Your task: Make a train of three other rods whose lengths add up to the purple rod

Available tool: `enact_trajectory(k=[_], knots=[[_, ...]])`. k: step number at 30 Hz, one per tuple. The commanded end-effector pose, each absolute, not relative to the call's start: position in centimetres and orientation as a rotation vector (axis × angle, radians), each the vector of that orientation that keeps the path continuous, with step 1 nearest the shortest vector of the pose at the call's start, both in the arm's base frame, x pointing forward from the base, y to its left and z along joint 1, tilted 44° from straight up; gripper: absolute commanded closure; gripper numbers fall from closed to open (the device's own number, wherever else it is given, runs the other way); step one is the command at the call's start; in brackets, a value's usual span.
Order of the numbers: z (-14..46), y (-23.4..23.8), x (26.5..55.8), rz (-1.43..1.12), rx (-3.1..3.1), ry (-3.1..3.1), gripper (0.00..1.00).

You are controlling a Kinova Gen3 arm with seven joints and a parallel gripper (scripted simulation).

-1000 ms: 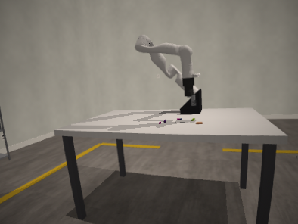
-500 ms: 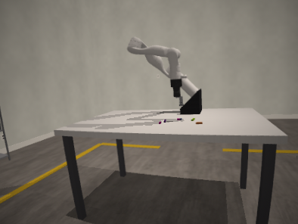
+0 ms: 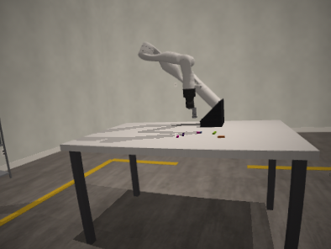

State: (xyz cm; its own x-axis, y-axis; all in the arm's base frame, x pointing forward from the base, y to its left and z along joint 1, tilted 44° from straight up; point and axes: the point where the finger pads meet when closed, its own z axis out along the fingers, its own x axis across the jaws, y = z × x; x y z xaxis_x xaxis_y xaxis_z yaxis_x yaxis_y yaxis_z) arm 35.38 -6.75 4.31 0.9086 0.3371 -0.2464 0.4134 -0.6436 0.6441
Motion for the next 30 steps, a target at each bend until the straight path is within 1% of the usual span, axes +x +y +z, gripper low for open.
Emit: enact_trajectory(k=[1, 20, 30], knots=[[4.7, -7.1, 35.4, -0.130, 2.324, 0.532, 0.76], [4.7, -7.2, 35.4, -0.132, 2.322, 0.537, 0.76], [3.6, -8.2, 35.5, -0.133, 2.324, 0.537, 0.76]])
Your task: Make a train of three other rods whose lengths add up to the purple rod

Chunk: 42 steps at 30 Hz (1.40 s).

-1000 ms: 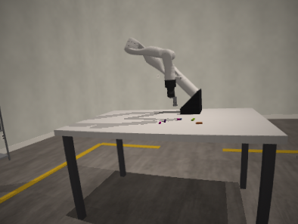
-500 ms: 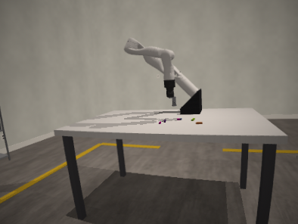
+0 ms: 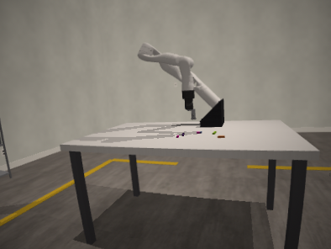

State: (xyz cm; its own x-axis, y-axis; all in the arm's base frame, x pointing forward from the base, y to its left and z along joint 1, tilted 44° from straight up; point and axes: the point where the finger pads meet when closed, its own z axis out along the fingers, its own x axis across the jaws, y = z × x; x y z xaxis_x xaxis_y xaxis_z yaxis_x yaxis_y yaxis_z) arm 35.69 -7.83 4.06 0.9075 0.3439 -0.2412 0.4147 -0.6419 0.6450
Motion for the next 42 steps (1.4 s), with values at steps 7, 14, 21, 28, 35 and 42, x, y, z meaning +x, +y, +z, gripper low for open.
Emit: enact_trajectory(k=[7, 14, 21, 28, 35, 42], knots=[[1.6, -10.2, 35.7, -0.133, 2.324, 0.537, 0.76], [0.1, -11.7, 35.9, -0.133, 2.324, 0.537, 0.76], [-1.3, -13.0, 36.1, -0.133, 2.324, 0.537, 0.76], [-1.5, -13.2, 36.1, -0.133, 2.324, 0.537, 0.76], [-1.5, -13.2, 36.1, -0.133, 2.324, 0.537, 0.76], [-1.5, -13.2, 36.1, -0.133, 2.324, 0.537, 0.76]])
